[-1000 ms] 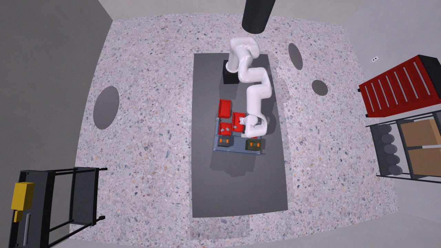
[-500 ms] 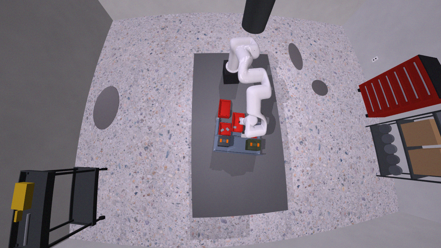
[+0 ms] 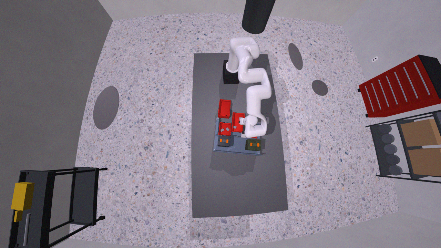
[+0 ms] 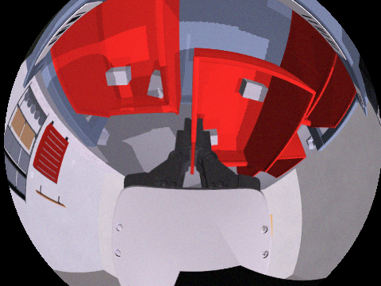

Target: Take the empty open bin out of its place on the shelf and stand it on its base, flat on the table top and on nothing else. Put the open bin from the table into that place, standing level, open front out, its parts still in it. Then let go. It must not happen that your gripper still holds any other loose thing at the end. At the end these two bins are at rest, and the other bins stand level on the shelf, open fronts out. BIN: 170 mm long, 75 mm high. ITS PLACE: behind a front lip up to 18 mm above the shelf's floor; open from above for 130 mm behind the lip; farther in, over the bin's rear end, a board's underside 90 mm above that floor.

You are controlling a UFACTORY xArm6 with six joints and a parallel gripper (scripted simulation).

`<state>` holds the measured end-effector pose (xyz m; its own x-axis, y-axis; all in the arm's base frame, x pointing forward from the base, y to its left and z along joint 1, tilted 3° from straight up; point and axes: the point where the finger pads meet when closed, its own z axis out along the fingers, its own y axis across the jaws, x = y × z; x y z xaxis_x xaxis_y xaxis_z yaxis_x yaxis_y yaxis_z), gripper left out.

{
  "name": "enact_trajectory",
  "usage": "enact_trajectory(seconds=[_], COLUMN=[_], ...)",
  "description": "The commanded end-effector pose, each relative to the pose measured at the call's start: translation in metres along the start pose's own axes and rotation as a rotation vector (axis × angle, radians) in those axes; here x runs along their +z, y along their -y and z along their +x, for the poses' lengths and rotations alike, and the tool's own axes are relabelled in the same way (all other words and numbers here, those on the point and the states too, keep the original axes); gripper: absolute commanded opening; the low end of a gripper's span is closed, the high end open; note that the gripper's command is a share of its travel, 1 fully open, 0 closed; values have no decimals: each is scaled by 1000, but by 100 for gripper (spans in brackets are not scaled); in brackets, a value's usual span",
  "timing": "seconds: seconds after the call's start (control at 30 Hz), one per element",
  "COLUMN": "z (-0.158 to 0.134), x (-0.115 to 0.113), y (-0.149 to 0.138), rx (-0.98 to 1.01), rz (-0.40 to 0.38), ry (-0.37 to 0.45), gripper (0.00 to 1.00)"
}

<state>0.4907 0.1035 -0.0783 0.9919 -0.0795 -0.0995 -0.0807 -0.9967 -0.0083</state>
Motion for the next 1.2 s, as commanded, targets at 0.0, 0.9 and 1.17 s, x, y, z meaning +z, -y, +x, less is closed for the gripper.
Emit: enact_trajectory(seconds=[0.0, 0.9, 1.17], z=[1, 12, 15], x=[-2, -2, -2], y=[0, 0, 0], rx=[0, 0, 0], rz=[1, 1, 1], ry=[-4, -23, -29], gripper=[0, 0, 0])
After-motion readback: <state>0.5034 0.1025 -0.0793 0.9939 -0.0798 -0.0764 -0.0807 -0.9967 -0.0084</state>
